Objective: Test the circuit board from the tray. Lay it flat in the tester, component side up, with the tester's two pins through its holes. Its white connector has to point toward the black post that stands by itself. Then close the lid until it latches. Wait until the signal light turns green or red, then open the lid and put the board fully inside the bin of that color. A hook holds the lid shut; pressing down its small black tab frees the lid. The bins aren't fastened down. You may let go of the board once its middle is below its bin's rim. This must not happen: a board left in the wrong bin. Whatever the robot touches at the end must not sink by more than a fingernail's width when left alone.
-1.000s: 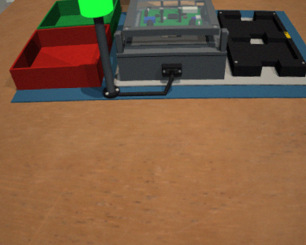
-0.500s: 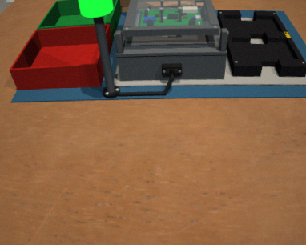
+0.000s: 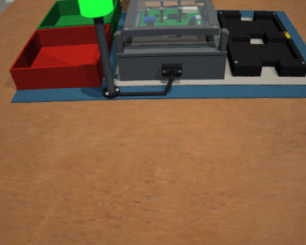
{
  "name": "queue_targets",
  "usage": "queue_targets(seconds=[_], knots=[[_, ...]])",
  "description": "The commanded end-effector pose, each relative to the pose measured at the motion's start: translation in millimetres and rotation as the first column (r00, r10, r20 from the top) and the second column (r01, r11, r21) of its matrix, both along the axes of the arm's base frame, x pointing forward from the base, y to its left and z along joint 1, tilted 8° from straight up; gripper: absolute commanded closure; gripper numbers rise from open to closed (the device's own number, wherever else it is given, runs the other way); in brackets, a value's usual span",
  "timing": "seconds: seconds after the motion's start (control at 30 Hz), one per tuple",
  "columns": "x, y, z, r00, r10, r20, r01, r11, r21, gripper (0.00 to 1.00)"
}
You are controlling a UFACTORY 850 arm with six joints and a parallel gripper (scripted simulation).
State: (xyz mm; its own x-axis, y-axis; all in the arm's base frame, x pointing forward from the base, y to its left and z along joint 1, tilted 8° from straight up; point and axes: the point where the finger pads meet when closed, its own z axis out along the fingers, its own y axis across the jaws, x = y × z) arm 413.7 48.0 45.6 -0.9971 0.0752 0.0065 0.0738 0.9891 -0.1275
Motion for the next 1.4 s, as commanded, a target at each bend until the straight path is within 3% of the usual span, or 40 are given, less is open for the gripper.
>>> queue_targets(seconds=[0.0,0.37,0.9,1.37], knots=[[1.2,-0.4,-3.2,1.0,0.0,0.006,0.0,1.0,-0.004,1.0],[1.2,-0.6,-4.5,1.0,0.0,0.006,0.0,1.0,-0.004,1.0],[1.7,-3.6,-27.9,1.0,0.0,0.006,0.0,1.0,-0.004,1.0],[1.7,-3.8,-29.5,1.0,0.0,0.006,0.0,1.0,-0.004,1.0]])
